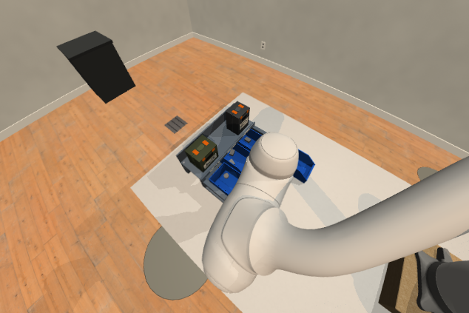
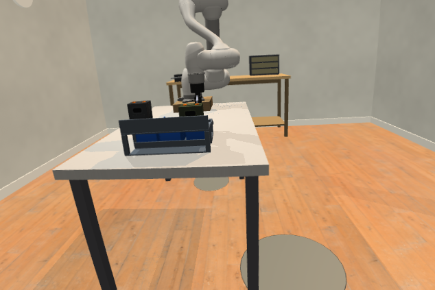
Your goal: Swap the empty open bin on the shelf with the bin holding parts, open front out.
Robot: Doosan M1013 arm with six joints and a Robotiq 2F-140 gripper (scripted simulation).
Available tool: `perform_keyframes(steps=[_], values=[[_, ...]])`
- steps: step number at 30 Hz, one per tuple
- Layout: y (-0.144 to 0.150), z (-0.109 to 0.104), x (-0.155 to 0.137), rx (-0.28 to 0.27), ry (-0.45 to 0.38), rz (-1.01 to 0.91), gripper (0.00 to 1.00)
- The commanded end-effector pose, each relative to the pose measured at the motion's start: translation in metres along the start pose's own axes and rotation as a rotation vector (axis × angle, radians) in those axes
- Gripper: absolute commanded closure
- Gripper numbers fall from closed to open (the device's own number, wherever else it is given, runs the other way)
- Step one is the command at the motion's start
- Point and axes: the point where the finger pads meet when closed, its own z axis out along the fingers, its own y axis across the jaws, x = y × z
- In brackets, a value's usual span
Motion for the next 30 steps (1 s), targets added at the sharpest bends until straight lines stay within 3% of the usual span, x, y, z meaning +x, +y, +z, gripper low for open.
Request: perform_keyframes(steps=[1,30], values=[[0.000,0.000,0.000,0.000,0.000,0.000,0.90],[-0.017,0.000,0.000,0.000,0.000,0.000,0.90]])
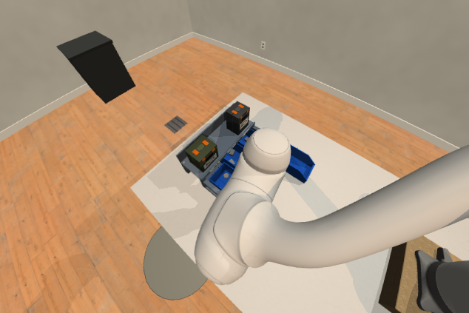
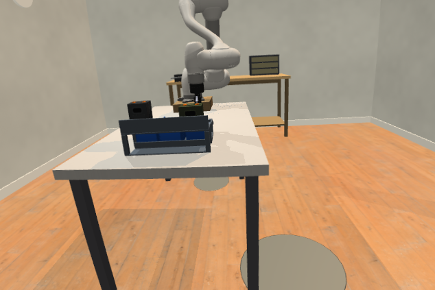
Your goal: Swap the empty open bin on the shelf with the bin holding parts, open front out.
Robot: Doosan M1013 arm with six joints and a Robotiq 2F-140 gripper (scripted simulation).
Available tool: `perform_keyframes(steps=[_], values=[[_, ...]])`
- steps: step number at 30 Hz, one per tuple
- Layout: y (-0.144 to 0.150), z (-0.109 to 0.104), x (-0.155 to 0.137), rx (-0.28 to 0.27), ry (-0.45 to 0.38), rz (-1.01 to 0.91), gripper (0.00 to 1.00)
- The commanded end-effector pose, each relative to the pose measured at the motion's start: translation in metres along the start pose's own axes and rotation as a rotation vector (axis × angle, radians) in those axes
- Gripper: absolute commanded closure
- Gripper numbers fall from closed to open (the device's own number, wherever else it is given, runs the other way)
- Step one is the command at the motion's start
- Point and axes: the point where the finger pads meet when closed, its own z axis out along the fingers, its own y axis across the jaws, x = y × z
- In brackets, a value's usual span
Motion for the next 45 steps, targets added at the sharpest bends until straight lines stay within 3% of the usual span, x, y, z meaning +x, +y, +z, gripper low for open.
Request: perform_keyframes(steps=[1,20,45], values=[[0.000,0.000,0.000,0.000,0.000,0.000,0.90],[-0.006,0.000,0.000,0.000,0.000,0.000,0.90],[-0.036,0.000,0.000,0.000,0.000,0.000,0.90]])
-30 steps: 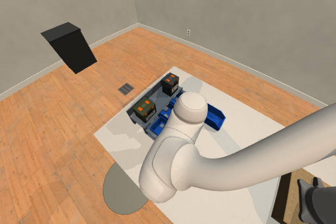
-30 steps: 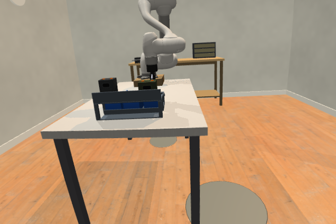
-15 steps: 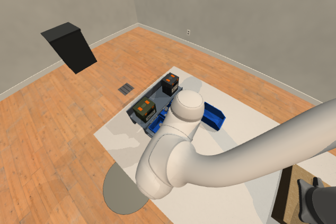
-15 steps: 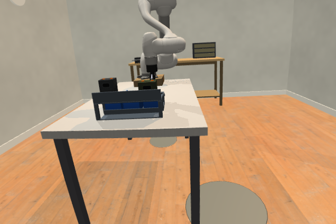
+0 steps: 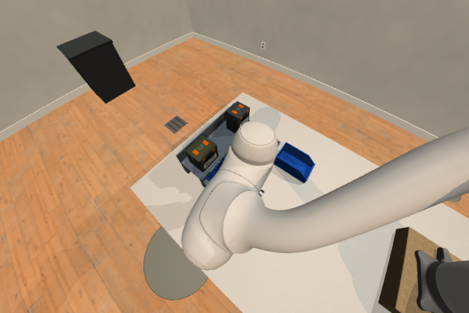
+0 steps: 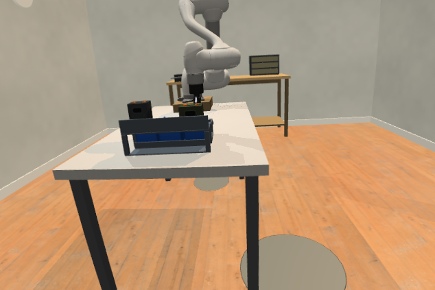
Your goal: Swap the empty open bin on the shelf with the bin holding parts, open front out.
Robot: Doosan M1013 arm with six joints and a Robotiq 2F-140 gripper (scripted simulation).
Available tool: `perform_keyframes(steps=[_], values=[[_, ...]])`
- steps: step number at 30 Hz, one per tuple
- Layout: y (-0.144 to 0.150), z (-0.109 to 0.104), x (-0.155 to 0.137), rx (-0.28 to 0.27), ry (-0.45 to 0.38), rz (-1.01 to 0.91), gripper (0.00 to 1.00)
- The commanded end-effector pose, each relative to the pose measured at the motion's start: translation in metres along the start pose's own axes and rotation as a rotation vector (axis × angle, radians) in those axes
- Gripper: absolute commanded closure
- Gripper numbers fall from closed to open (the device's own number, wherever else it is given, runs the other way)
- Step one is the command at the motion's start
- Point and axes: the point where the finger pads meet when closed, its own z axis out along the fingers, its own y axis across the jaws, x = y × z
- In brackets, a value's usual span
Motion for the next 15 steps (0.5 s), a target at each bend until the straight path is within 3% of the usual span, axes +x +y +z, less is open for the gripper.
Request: perform_keyframes(steps=[1,15], values=[[-0.007,0.000,0.000,0.000,0.000,0.000,0.90],[-0.022,0.000,0.000,0.000,0.000,0.000,0.90]])
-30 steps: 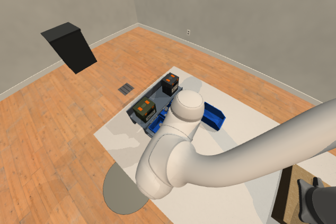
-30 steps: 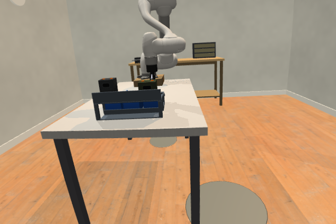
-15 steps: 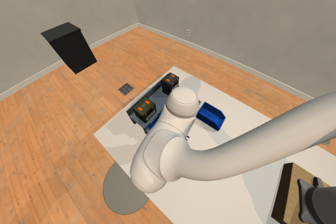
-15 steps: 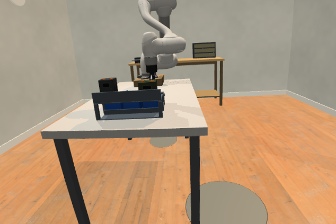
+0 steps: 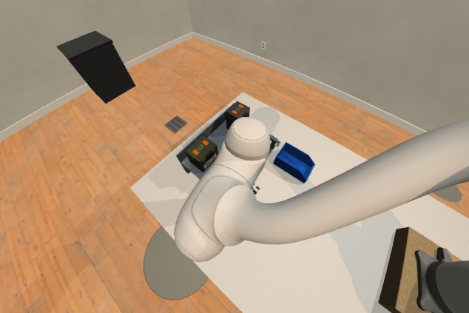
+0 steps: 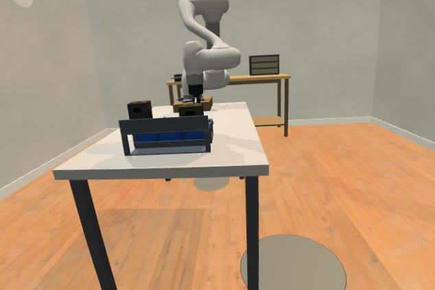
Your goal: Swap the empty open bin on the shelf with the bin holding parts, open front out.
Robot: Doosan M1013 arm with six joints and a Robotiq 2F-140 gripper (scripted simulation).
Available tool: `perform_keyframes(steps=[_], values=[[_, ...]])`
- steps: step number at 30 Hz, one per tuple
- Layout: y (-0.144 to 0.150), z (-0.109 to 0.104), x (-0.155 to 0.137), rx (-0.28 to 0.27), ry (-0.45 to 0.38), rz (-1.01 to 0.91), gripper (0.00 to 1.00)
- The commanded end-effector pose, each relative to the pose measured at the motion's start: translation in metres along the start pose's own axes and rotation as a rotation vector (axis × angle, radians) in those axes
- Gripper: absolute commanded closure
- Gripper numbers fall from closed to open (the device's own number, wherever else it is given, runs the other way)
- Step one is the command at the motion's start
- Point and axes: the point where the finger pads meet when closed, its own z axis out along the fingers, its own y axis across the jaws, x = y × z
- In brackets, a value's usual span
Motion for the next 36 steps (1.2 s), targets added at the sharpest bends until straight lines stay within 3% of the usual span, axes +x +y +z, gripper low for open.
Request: perform_keyframes(steps=[1,36], values=[[-0.0049,-0.0002,-0.0001,0.000,0.000,0.000,0.90],[-0.0130,-0.0002,-0.0001,0.000,0.000,0.000,0.90]])
